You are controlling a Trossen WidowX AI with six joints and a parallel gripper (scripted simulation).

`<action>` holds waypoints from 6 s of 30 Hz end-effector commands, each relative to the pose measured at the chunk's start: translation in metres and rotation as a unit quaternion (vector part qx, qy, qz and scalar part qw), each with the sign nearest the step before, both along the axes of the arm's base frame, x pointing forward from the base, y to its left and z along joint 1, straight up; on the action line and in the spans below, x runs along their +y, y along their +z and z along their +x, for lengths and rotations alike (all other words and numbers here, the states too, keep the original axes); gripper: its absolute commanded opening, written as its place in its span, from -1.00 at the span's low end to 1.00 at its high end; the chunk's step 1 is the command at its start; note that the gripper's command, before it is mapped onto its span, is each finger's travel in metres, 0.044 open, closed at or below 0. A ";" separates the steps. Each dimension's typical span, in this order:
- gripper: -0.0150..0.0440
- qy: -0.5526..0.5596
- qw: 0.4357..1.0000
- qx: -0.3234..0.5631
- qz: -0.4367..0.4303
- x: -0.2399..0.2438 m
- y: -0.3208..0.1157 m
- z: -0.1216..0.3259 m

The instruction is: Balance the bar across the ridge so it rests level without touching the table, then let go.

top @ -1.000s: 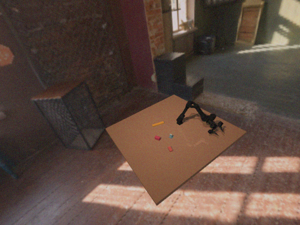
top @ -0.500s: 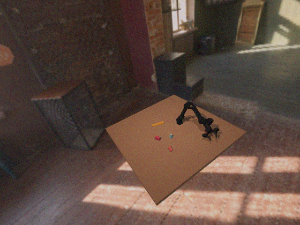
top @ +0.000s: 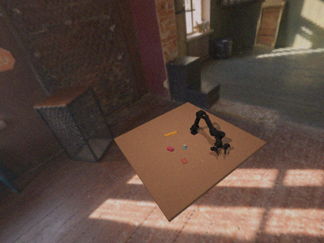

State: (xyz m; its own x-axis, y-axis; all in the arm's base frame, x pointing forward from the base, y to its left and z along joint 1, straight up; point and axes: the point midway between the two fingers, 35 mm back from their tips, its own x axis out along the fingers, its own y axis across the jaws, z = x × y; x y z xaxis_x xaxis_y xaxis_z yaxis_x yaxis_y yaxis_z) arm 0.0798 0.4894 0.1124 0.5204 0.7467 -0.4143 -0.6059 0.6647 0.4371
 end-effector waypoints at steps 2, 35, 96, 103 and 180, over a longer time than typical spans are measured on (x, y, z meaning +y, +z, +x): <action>0.58 -0.022 0.999 -0.005 -0.025 -0.008 0.000 0.037; 0.58 -0.141 0.976 0.012 -0.164 -0.121 -0.014 0.214; 0.58 -0.282 0.861 0.216 -0.364 -0.471 -0.019 0.321; 0.58 -0.290 0.847 0.249 -0.369 -0.509 -0.017 0.311; 0.58 -0.317 0.785 0.438 -0.302 -0.682 -0.061 0.182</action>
